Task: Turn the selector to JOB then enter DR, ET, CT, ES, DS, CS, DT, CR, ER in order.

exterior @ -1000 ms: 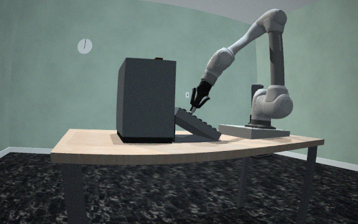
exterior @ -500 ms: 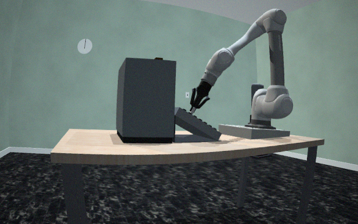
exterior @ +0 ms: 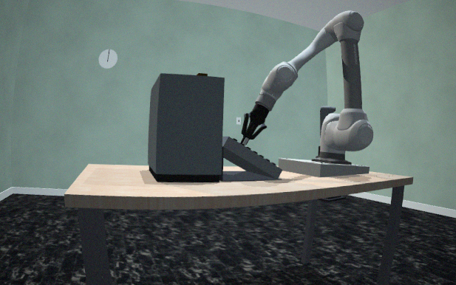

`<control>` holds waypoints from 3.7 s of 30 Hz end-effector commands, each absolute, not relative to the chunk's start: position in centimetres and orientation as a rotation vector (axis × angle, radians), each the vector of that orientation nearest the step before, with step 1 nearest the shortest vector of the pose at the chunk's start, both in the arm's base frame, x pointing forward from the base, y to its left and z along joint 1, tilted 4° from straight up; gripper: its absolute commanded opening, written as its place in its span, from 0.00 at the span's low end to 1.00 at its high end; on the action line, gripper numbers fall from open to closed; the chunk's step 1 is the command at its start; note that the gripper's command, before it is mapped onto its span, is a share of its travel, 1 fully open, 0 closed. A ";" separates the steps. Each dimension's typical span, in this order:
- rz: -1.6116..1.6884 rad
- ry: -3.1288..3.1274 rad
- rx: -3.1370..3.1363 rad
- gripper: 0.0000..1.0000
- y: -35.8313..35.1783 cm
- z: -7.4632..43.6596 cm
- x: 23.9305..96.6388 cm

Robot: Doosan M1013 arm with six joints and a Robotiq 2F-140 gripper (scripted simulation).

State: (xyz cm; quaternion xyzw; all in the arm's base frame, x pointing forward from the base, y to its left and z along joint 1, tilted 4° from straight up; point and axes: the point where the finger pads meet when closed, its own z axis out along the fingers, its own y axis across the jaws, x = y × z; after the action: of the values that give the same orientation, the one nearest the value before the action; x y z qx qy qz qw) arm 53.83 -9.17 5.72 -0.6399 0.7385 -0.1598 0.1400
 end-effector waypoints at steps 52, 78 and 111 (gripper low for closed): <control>-0.462 2.134 -1.849 0.00 -9.2 5.8 53.8; -0.462 2.134 -1.849 0.00 -9.0 8.5 52.6; -0.462 2.134 -1.849 0.00 -2.8 9.1 57.0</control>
State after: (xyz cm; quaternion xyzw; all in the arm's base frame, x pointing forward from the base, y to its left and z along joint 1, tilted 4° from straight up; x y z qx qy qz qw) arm 56.83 -2.75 9.40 -0.6398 0.7386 -0.1598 0.1399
